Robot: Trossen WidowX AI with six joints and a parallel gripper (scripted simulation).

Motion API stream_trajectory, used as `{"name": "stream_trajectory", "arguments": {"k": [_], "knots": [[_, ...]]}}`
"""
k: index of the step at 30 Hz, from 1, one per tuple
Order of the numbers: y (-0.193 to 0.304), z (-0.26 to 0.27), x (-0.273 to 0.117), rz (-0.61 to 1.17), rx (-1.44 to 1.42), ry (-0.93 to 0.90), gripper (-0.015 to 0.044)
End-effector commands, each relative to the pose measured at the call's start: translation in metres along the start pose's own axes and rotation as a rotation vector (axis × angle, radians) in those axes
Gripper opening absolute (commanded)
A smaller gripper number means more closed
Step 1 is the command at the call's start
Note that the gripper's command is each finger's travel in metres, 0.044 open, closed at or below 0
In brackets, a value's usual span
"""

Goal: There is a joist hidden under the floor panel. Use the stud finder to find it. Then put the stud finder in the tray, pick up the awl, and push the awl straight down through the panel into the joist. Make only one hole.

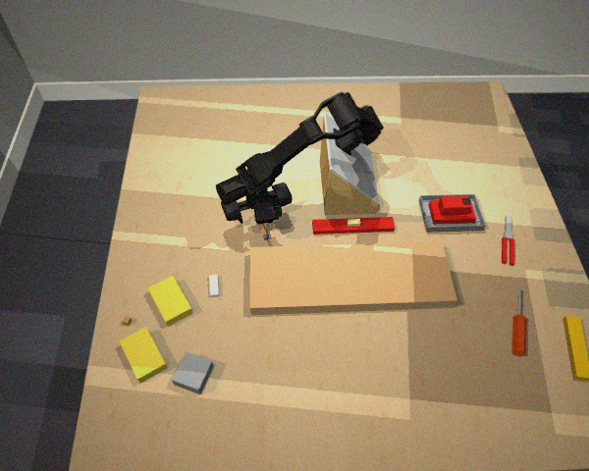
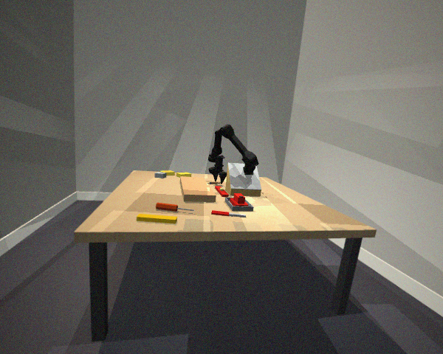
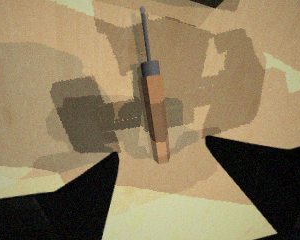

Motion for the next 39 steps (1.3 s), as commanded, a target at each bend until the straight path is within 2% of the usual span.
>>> {"name": "stream_trajectory", "arguments": {"k": [1,2,17,26,39], "knots": [[0.001,0.002,0.005,-0.003,0.005,-0.008,0.0440],[0.001,0.002,0.005,-0.003,0.005,-0.008,0.0440],[0.001,0.002,0.005,-0.003,0.005,-0.008,0.0046],[0.000,0.000,-0.003,-0.003,0.006,-0.007,0.0000],[0.009,-0.003,-0.107,0.000,0.008,-0.004,0.0000]]}}
Point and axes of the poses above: the point midway between the two fingers, 35 mm back from their tips, its own x axis out along the fingers, its own z axis across the jaws, y = z × x, the point moved 7 cm from there along -x, back along the fingers, and after that the axes turned 2 degrees about x, right-handed, at the moved point
